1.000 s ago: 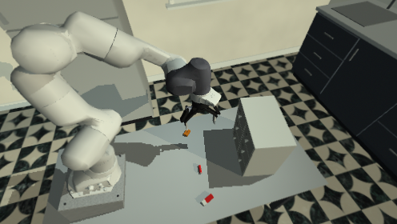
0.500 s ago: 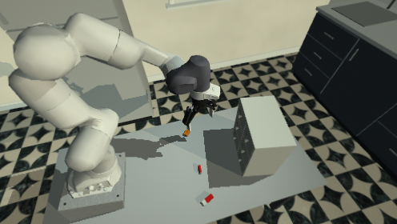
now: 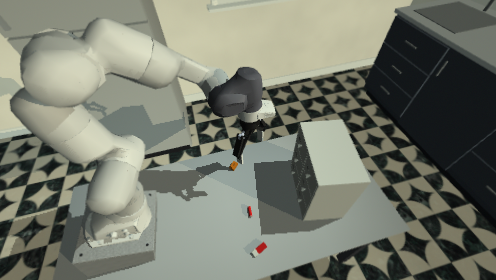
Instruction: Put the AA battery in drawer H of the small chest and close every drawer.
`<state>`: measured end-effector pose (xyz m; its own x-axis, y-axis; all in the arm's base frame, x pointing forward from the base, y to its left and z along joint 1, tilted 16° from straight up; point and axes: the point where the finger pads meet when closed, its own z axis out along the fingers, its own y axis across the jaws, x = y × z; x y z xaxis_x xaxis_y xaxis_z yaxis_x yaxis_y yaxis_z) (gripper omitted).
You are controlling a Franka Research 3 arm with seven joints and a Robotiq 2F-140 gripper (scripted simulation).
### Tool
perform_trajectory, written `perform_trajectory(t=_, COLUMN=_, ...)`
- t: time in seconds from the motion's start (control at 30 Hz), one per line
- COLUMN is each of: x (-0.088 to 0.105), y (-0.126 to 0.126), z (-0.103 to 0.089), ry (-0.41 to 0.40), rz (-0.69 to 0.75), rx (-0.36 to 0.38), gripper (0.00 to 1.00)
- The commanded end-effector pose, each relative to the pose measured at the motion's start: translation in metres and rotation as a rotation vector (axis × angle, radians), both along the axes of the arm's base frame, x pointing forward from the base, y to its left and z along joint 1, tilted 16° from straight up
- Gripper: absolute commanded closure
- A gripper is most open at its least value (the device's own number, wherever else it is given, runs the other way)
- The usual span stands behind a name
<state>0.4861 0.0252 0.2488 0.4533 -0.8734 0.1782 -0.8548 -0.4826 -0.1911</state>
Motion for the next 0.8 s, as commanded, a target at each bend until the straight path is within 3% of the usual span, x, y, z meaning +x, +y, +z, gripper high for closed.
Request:
perform_trajectory(t=0.0, x=0.002, y=-0.001, z=0.002, ry=0.0, rz=0.114, rx=-0.025, gripper=0.0)
perform_trajectory(t=0.03, x=0.002, y=-0.001, z=0.002, ry=0.0, rz=0.114, rx=-0.025, gripper=0.0)
perform_trajectory(t=0.07, x=0.005, y=0.004, z=0.002, ry=0.007, rz=0.228, rx=-0.055, gripper=0.0)
perform_trajectory(t=0.3, x=0.005, y=0.004, z=0.002, ry=0.007, rz=0.228, rx=-0.055, gripper=0.0)
perform_trajectory(t=0.33, x=0.007, y=0.009, z=0.003, ry=0.014, rz=0.33, rx=-0.083, gripper=0.0)
perform_trajectory(t=0.6, x=0.007, y=0.009, z=0.003, ry=0.014, rz=0.33, rx=-0.083, gripper=0.0)
perform_trajectory(t=0.63, x=0.009, y=0.013, z=0.003, ry=0.02, rz=0.419, rx=-0.106, gripper=0.0)
perform_trajectory(t=0.77, x=0.009, y=0.013, z=0.003, ry=0.02, rz=0.419, rx=-0.106, gripper=0.0)
